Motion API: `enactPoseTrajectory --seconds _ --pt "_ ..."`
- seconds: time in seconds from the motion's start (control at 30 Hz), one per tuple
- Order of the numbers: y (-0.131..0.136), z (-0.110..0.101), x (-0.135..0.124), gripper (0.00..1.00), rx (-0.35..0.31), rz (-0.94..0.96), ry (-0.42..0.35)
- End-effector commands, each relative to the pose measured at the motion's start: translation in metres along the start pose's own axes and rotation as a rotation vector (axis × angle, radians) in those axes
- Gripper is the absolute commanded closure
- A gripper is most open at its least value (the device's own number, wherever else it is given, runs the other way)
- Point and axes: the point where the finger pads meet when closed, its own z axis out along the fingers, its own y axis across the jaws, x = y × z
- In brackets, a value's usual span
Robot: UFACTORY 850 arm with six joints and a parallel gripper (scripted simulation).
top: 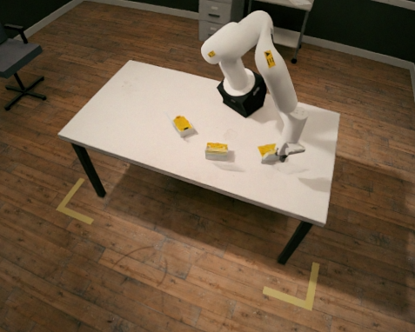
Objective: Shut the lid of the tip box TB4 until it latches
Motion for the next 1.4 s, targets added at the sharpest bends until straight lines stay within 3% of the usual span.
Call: enactPoseTrajectory --seconds 0.0,0.4,1.37 --pt "0.0 0.004 0.001 1.0 0.0 0.0 0.002" --pt "0.0 0.004 0.001 1.0 0.0 0.0 0.002" --pt "0.0 0.0 -0.032 1.0 0.0 0.0 0.002"
